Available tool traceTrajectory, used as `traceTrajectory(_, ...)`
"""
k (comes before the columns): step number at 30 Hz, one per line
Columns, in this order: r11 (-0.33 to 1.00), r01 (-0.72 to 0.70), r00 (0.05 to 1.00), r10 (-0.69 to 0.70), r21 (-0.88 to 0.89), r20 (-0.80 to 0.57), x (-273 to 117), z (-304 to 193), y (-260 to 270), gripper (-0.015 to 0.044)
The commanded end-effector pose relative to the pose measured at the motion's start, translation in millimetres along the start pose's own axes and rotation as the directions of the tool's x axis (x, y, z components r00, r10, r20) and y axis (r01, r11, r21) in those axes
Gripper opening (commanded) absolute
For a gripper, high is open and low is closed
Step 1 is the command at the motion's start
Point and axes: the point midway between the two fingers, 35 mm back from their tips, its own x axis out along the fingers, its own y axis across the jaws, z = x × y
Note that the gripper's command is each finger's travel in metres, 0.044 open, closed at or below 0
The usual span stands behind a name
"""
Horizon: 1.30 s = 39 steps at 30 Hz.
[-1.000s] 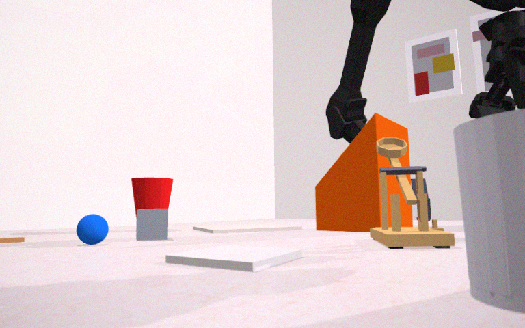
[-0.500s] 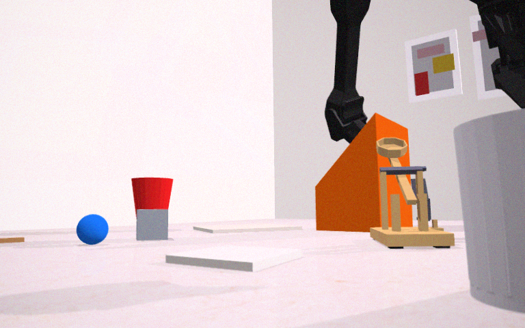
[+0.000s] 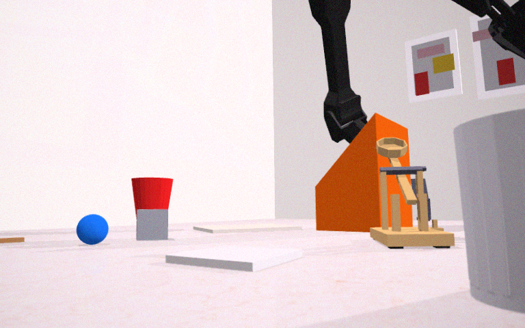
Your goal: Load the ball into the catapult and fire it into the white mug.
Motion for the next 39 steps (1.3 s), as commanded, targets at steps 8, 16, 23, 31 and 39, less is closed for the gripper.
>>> traceTrajectory(8, 0.946, -0.017, 0.993, -0.023, 0.325, 0.118, -2.3, 8.3, -70.8, 0.044)
traceTrajectory(16, 0.849, -0.05, 0.98, -0.061, 0.526, 0.191, -3.5, 7.9, -119.4, 0.044)
traceTrajectory(23, 0.84, -0.053, 0.978, -0.065, 0.541, 0.196, -3.6, 7.6, -123.3, 0.044)
traceTrajectory(31, 0.84, -0.053, 0.978, -0.065, 0.541, 0.196, -3.6, 7.6, -123.3, 0.044)
traceTrajectory(39, 0.84, -0.053, 0.978, -0.065, 0.541, 0.196, -3.6, 7.6, -123.3, 0.044)
